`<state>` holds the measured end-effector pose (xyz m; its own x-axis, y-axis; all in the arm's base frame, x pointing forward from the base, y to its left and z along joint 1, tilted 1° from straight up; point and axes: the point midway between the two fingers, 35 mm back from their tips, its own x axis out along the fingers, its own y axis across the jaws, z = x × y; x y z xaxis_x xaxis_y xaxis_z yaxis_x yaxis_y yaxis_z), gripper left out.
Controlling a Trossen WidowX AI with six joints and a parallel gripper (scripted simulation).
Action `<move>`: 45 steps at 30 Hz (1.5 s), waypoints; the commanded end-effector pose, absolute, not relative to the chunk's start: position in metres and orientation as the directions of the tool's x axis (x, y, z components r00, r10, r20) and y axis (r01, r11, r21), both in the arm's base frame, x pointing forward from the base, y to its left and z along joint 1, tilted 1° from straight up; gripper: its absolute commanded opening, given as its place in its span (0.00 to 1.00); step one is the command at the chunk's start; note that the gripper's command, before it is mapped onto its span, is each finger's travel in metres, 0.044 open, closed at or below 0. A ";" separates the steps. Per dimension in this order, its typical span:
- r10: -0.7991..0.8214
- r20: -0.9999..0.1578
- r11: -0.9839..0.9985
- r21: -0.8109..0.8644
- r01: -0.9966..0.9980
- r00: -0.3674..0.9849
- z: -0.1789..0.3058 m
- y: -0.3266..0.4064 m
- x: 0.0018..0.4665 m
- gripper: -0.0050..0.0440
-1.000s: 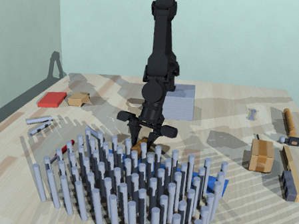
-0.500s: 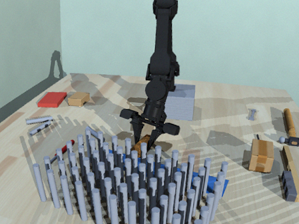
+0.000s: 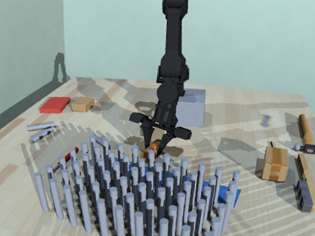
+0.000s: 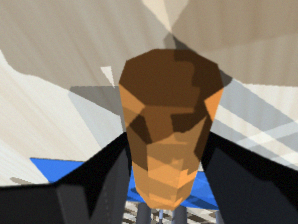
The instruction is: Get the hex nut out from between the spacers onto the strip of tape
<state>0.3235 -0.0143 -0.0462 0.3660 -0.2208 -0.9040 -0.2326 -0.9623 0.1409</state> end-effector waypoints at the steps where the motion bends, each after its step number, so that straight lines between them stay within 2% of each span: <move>1: -0.222 -0.890 -0.962 0.134 -0.237 0.399 -0.036 -0.012 0.323 0.00; 45: -0.221 -0.890 -0.963 0.133 -0.236 0.400 -0.039 0.002 0.268 0.00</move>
<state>0.2659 -0.0004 -0.0468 0.3699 -0.2220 -0.9022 -0.2316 -0.9624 0.1419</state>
